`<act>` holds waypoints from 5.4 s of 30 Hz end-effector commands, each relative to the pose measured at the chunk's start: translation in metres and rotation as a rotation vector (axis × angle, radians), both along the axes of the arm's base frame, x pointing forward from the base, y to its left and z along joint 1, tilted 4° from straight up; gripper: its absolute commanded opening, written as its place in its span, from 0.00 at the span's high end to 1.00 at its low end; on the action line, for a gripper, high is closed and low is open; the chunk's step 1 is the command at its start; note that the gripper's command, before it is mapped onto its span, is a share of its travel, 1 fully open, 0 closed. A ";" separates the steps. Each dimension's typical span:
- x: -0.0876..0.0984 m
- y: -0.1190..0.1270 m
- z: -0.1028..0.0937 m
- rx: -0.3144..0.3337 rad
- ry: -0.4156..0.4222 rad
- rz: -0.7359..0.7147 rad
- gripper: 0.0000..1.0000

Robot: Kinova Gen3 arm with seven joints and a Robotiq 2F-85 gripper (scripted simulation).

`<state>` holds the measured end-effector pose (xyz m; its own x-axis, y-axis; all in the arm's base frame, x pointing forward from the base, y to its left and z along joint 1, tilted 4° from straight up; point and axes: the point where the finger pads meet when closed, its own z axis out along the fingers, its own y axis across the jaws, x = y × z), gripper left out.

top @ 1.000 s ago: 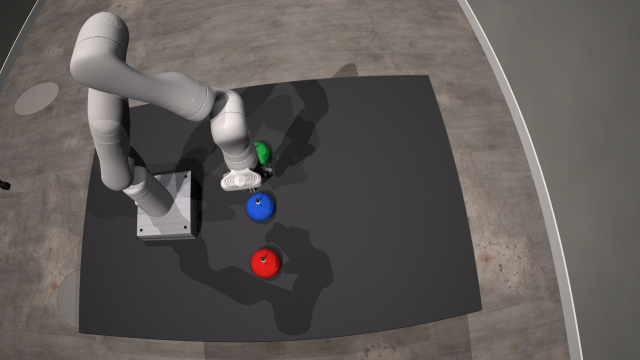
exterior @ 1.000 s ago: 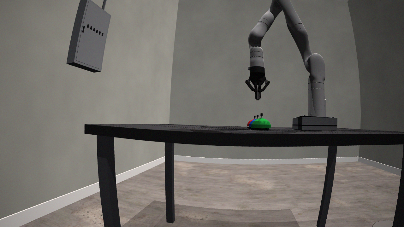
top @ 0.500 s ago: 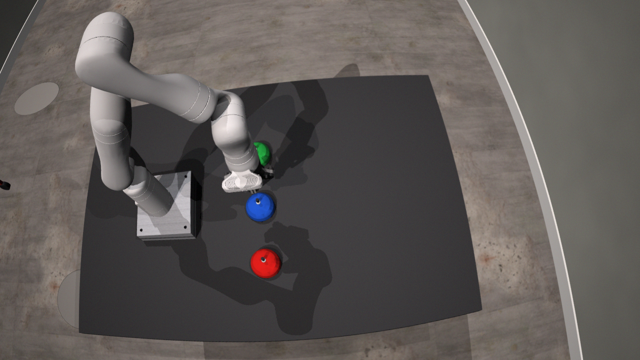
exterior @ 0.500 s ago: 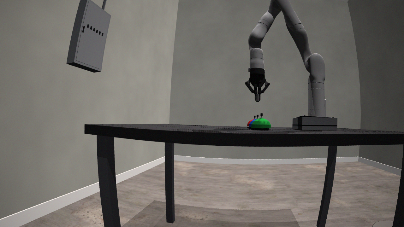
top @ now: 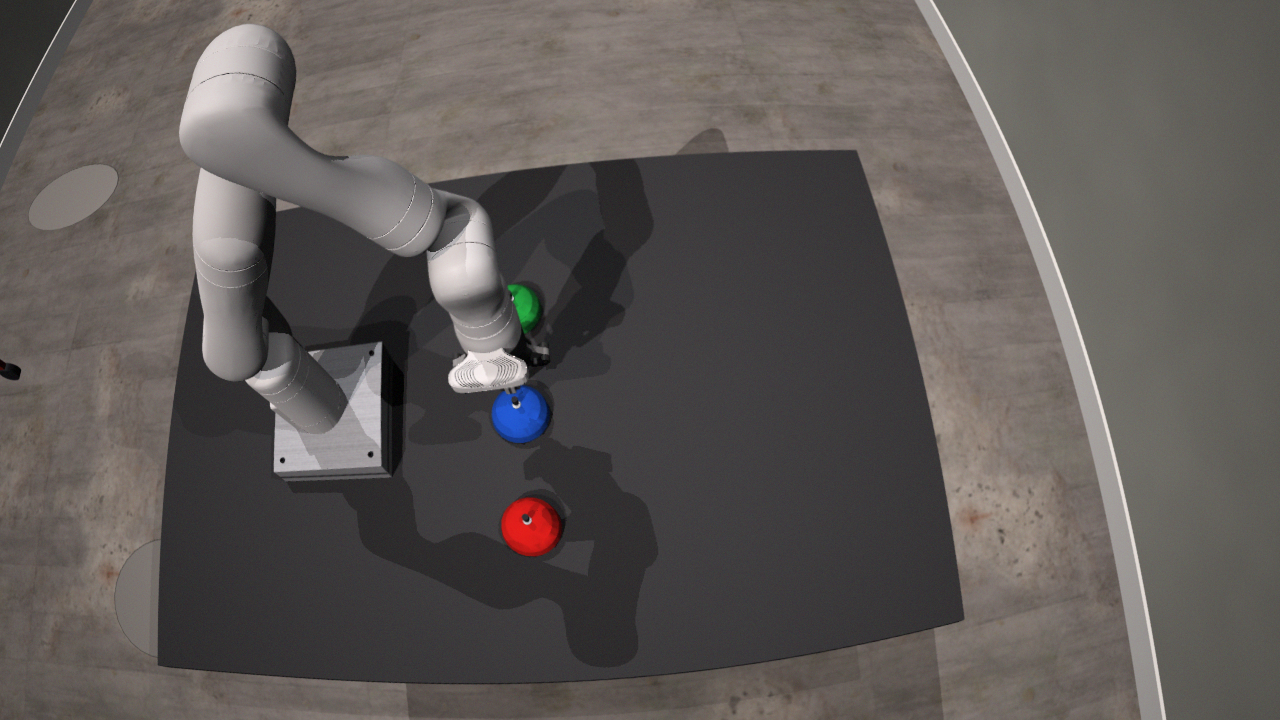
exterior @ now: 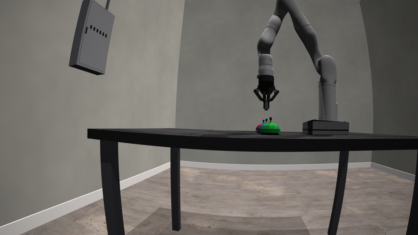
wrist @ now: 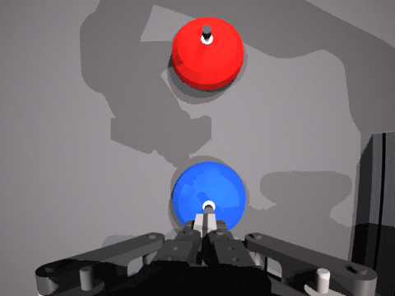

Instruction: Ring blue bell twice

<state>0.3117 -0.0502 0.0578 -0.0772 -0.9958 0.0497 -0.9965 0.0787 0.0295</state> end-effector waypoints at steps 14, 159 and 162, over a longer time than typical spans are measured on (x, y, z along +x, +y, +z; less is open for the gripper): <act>-0.002 -0.001 -0.025 0.000 0.007 0.000 1.00; -0.003 -0.002 -0.044 0.000 0.007 0.000 1.00; -0.003 -0.002 -0.044 0.000 0.007 0.000 1.00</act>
